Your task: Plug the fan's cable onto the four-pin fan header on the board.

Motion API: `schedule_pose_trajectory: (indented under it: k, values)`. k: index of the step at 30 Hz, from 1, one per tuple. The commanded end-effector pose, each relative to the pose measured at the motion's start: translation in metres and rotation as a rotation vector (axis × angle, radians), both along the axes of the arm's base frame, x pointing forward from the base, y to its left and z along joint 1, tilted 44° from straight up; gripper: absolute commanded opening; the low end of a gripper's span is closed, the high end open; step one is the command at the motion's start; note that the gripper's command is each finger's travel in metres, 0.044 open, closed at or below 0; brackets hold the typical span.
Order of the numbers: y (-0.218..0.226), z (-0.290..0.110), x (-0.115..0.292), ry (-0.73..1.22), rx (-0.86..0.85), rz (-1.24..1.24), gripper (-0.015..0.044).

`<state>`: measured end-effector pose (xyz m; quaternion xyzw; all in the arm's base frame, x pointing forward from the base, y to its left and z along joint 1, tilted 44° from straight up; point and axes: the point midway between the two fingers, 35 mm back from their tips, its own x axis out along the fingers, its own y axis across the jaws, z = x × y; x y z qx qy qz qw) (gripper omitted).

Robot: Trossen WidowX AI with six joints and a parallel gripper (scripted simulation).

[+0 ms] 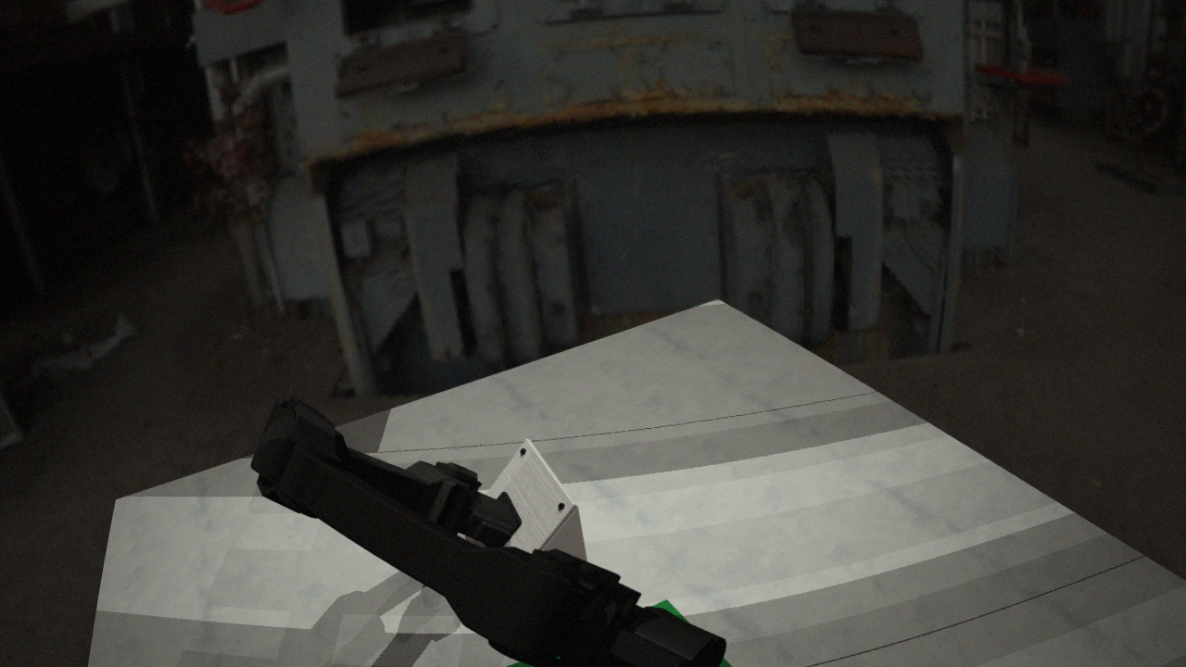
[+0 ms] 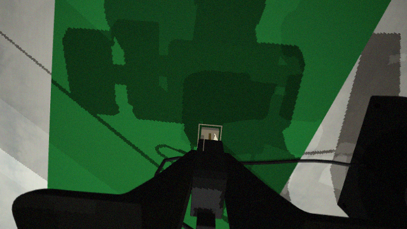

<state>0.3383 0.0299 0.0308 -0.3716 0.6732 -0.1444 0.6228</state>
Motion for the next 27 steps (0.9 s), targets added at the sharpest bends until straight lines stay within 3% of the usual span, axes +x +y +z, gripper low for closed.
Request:
schedule_pose_trajectory:
  k: [1, 27]
  values:
    - [-0.0011, -0.0002, 0.0004, 0.002, -0.006, 0.006, 0.0]
    - [-0.0048, -0.0044, 0.0004, 0.004, -0.006, 0.009, 0.0]
